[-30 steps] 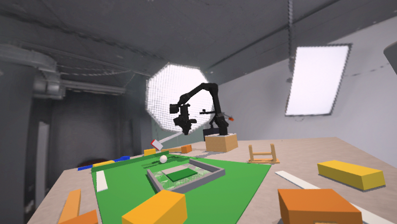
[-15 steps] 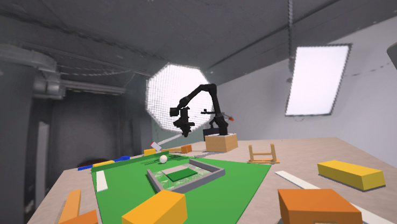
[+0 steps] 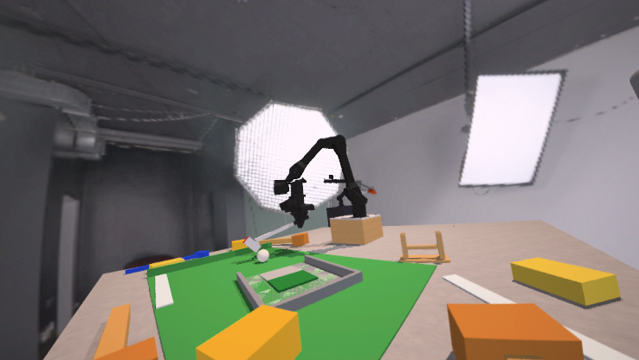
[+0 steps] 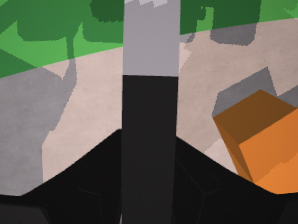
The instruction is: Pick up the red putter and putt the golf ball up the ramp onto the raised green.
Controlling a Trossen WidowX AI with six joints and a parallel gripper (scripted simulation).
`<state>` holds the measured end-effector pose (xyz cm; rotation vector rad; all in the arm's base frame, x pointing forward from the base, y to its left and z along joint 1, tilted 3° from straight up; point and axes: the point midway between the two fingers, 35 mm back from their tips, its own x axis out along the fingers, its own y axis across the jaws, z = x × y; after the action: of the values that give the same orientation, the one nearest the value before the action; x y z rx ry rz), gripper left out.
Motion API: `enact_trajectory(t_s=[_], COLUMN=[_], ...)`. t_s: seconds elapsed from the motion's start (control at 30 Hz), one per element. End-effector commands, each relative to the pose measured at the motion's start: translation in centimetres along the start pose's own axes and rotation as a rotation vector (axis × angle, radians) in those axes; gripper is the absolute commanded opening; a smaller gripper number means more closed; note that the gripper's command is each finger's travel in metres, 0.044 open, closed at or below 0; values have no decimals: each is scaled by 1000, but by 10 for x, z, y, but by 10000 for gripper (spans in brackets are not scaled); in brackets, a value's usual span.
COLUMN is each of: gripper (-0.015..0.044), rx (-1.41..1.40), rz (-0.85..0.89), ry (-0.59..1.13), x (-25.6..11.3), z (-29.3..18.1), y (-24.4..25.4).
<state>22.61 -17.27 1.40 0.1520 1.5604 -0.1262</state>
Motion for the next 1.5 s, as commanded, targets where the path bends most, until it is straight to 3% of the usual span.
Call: enact_trajectory(t_s=[0.0, 0.77, 1.23, 1.37, 1.47], gripper=[0, 0, 0, 0, 0], rx=[4, 0, 4, 10, 8], rz=[4, 2, 1, 7, 7], ry=[7, 4, 7, 12, 10], x=[7, 22, 24, 26, 24], z=[-2, -1, -3, -5, 2], y=[1, 0, -29, -24, 6])
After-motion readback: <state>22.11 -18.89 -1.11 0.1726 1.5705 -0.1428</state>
